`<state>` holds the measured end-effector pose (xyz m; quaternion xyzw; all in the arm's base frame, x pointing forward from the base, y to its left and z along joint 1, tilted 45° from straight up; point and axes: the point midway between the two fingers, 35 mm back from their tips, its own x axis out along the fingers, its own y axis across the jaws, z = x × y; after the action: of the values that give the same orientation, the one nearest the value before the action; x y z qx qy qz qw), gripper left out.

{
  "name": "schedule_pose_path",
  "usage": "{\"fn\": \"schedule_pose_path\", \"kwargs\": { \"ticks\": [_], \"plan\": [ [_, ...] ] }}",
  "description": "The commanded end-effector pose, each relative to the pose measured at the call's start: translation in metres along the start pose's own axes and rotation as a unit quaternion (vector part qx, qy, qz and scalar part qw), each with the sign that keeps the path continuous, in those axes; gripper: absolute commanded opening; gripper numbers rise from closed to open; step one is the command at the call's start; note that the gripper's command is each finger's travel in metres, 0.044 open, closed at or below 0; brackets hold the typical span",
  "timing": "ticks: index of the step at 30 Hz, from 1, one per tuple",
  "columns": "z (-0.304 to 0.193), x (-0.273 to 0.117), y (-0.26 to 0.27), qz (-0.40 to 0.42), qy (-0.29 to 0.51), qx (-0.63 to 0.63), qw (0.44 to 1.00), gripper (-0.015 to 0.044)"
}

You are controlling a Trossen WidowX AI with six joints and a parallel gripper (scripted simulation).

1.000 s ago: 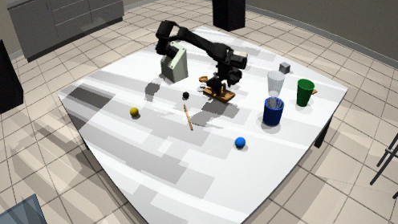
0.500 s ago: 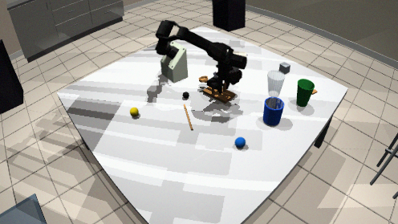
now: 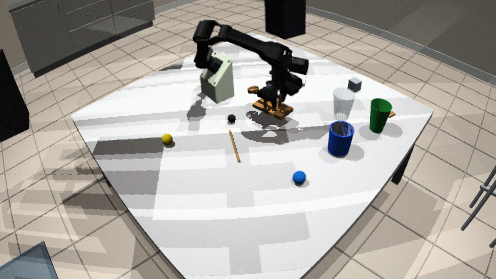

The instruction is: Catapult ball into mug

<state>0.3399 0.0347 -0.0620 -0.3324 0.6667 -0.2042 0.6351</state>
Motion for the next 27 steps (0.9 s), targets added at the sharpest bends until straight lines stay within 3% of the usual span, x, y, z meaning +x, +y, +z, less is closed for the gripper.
{"fn": "schedule_pose_path", "kwargs": {
  "ticks": [1, 27],
  "plan": [
    [0.001, 0.003, 0.001, 0.001, -0.003, -0.002, 1.000, 0.0000],
    [0.000, 0.041, 0.000, 0.002, 0.003, 0.001, 1.000, 0.0000]
  ]
}}
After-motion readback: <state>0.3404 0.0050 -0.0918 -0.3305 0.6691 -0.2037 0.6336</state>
